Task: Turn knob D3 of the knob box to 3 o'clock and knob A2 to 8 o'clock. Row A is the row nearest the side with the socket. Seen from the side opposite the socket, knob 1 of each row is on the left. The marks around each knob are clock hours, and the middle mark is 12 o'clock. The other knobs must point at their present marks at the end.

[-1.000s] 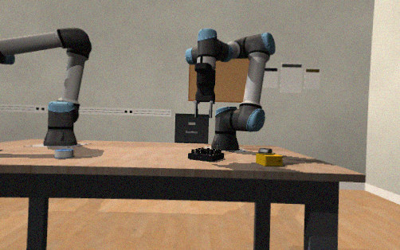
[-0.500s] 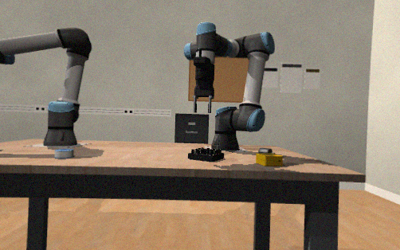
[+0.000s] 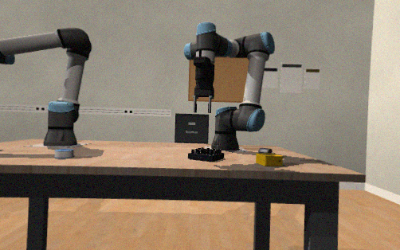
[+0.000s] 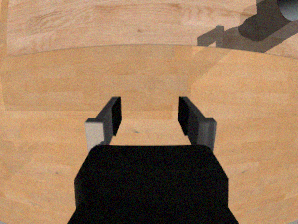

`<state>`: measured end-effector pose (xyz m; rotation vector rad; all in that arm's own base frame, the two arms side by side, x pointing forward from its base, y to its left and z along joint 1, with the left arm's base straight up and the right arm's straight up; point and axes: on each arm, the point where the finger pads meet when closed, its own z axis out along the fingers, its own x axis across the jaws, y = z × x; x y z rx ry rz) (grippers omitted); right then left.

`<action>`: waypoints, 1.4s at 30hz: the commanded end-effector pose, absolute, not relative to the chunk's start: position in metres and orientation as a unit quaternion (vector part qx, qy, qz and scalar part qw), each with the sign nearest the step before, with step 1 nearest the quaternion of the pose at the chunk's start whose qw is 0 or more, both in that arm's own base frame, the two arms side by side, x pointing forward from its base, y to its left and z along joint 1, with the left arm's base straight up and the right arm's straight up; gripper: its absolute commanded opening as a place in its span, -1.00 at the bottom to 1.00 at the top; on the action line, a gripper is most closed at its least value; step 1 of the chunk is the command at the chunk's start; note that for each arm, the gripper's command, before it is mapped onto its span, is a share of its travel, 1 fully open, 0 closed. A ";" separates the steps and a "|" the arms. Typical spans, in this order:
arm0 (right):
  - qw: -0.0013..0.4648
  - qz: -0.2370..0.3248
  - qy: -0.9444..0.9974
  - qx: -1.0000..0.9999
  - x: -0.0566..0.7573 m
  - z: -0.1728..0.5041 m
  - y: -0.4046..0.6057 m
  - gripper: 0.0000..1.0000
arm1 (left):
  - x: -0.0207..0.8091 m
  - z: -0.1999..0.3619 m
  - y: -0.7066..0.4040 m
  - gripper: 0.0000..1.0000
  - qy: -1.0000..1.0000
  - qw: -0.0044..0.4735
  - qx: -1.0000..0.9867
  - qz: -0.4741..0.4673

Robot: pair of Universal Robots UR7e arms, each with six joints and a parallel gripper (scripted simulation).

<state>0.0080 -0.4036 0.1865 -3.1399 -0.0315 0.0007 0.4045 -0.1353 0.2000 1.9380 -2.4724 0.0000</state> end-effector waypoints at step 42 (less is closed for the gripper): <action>0.000 0.000 -0.010 -1.000 0.008 0.187 -0.404 1.00 | 0.370 0.200 -0.122 1.00 -0.787 0.000 0.617 0.001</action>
